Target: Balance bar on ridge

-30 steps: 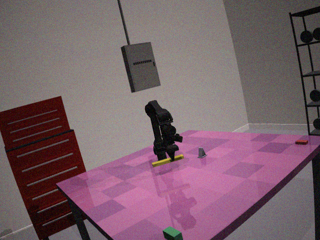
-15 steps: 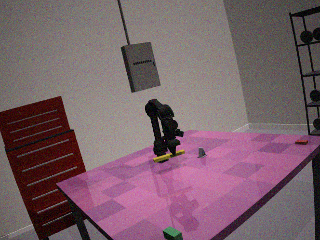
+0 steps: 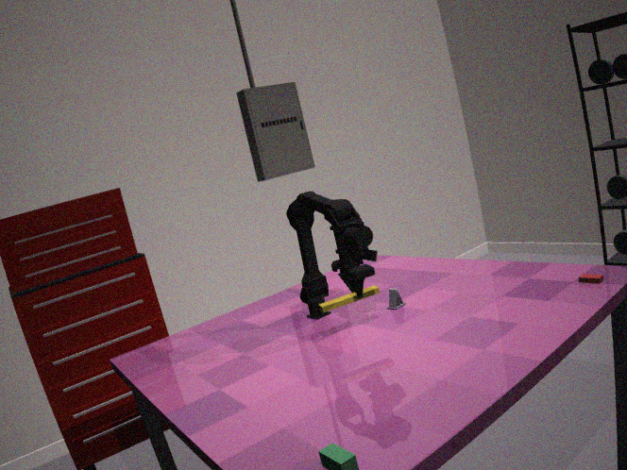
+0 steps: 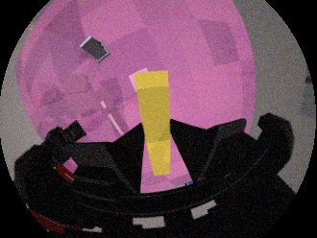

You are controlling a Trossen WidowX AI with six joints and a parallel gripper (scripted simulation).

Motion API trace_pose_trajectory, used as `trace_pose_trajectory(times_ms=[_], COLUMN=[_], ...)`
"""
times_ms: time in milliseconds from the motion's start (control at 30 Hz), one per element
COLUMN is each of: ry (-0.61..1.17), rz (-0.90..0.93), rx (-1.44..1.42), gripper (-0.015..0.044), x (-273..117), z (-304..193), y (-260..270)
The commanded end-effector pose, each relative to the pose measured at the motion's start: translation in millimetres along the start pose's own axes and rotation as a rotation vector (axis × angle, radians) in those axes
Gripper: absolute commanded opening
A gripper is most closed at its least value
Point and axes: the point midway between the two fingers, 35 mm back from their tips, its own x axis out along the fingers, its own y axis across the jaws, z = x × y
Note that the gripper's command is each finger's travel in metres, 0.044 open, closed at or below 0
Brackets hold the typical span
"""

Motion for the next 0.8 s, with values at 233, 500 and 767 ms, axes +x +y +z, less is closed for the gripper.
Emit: trace_pose_trajectory(times_ms=[233, 500, 767], ry=[-0.005, -0.008, -0.010], rz=[0.000, 0.001, 0.001], rx=[-0.080, -0.138, -0.196], gripper=[0.0000, 0.0000, 0.0000], x=[-1.0, -1.3, -1.7], z=[44.8, 74.3, 102.4], y=[10.9, 22.6, 37.8])
